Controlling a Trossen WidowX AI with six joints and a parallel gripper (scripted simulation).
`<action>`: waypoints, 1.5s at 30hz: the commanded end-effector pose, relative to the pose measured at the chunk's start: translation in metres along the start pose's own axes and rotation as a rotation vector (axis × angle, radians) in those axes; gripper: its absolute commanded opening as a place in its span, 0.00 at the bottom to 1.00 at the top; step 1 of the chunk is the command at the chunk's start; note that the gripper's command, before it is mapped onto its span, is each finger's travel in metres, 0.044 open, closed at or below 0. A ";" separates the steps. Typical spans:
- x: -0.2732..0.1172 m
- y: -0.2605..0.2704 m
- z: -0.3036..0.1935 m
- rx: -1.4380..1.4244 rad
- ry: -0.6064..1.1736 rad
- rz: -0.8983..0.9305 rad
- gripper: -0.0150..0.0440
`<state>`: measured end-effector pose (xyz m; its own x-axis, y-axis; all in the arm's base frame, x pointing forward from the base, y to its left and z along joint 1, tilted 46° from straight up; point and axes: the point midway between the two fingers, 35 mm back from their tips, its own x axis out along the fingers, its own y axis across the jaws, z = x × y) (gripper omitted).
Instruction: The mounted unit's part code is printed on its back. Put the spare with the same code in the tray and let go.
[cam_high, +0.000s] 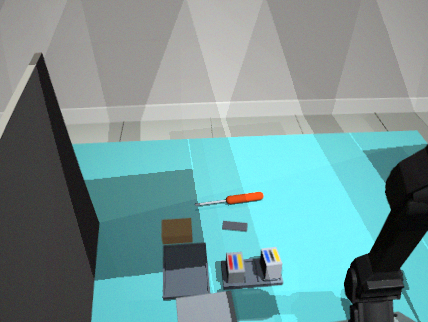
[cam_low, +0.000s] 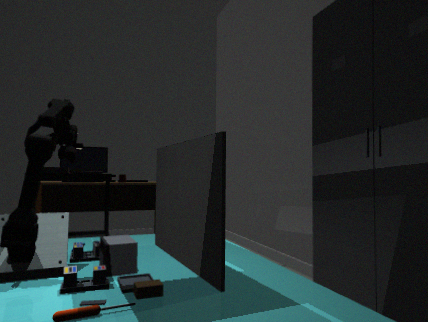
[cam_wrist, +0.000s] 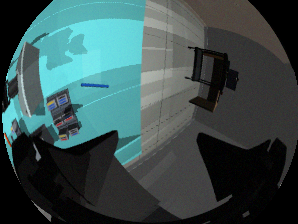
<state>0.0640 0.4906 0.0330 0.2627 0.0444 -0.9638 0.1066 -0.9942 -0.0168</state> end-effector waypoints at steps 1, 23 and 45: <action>0.000 0.000 0.000 0.000 0.000 0.000 0.98; 0.028 0.182 -0.196 1.512 0.366 0.295 1.00; 0.009 0.405 -0.265 2.732 1.144 0.340 1.00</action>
<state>0.3640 0.1206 0.0808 0.1100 -0.6877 -0.7177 -0.1930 0.6935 -0.6941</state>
